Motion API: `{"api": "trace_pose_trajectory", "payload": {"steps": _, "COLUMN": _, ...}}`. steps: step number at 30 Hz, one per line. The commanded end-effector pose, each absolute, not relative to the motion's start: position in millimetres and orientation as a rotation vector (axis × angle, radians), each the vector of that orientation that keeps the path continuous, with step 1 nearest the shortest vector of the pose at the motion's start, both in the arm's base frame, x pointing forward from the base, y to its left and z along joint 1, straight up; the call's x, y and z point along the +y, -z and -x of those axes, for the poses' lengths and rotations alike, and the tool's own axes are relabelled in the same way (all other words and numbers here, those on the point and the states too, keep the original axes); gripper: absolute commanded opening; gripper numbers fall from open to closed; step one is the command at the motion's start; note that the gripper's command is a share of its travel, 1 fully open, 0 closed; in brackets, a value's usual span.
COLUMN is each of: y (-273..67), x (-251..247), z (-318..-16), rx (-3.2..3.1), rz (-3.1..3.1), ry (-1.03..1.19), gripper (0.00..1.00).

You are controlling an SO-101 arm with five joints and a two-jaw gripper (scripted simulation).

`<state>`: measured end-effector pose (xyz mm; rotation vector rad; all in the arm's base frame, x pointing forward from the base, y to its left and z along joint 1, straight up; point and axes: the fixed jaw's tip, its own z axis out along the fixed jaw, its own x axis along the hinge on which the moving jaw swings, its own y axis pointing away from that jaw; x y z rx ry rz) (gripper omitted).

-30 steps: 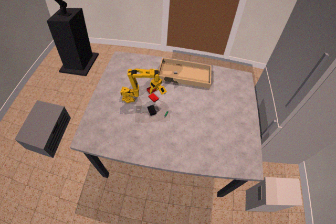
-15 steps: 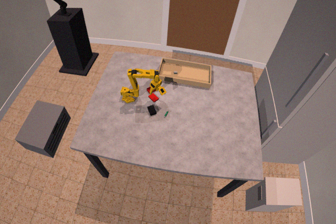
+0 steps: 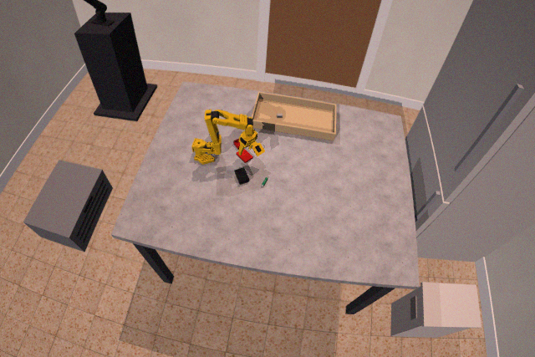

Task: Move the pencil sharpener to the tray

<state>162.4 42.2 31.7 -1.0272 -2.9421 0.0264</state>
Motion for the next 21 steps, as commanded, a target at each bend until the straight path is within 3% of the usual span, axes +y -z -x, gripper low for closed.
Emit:
{"api": "trace_pose_trajectory", "payload": {"steps": 1, "y": -26.2, "x": 41.6, "z": -166.5, "rx": -2.959, "rz": 1.054, "ry": 0.0, "gripper": 0.31}}
{"api": "trace_pose_trajectory", "payload": {"steps": 21, "y": -12.5, "x": 41.1, "z": -164.1, "rx": -2.959, "rz": 1.054, "ry": 0.0, "gripper": 0.31}}
